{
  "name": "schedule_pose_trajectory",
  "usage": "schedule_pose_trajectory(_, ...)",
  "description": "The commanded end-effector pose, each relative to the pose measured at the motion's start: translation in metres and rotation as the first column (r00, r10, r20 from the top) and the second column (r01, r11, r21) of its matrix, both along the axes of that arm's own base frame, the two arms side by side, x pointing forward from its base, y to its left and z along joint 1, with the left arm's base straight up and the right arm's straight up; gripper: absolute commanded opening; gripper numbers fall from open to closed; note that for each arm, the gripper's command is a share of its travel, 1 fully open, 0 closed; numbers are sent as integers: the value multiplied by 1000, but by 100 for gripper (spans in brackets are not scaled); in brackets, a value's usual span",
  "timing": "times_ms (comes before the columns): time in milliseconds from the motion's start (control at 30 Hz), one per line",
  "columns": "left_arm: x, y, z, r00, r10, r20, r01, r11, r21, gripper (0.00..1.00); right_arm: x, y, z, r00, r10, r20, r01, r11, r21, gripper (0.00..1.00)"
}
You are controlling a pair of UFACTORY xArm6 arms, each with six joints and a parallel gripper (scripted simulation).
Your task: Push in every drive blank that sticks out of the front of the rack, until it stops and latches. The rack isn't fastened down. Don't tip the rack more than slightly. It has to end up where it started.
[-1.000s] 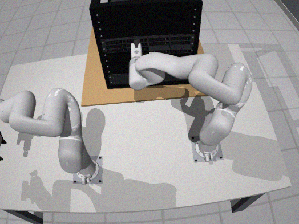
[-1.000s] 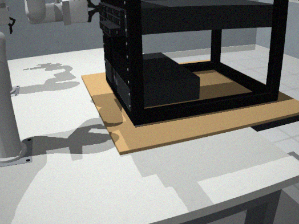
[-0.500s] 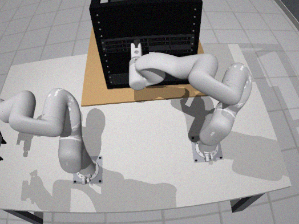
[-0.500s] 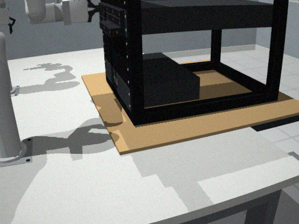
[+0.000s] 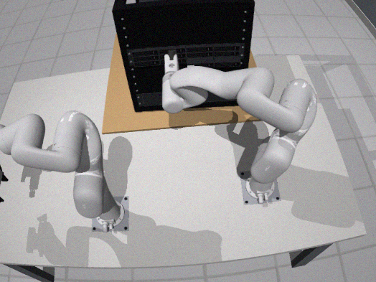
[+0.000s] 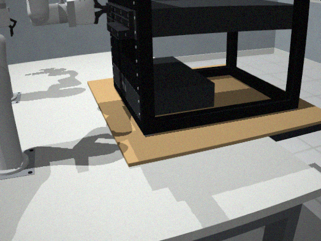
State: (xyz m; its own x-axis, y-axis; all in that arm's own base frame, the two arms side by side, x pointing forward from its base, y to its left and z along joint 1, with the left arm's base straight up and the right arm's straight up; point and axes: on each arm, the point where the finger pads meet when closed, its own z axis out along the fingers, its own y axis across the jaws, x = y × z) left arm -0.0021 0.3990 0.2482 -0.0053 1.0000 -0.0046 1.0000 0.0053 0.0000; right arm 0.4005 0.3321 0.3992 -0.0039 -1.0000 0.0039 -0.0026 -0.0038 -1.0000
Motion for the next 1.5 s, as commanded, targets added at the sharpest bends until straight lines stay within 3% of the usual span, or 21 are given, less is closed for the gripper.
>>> schedule_pose_trajectory(0,0,1,2,1000,0,0,0,1000,5,100,0,0,2,1000,0,3,0,1000,4,0)
schedule_pose_trajectory(367,0,1,2,1000,0,0,0,1000,5,100,-1,0,2,1000,0,3,0,1000,4,0)
schedule_pose_trajectory(600,0,1,2,1000,0,0,0,1000,5,100,-34,0,2,1000,0,3,0,1000,4,0)
schedule_pose_trajectory(800,0,1,2,1000,0,0,0,1000,5,100,-47,0,2,1000,0,3,0,1000,4,0)
schedule_pose_trajectory(1467,0,1,2,1000,0,0,0,1000,5,100,-48,0,2,1000,0,3,0,1000,4,0)
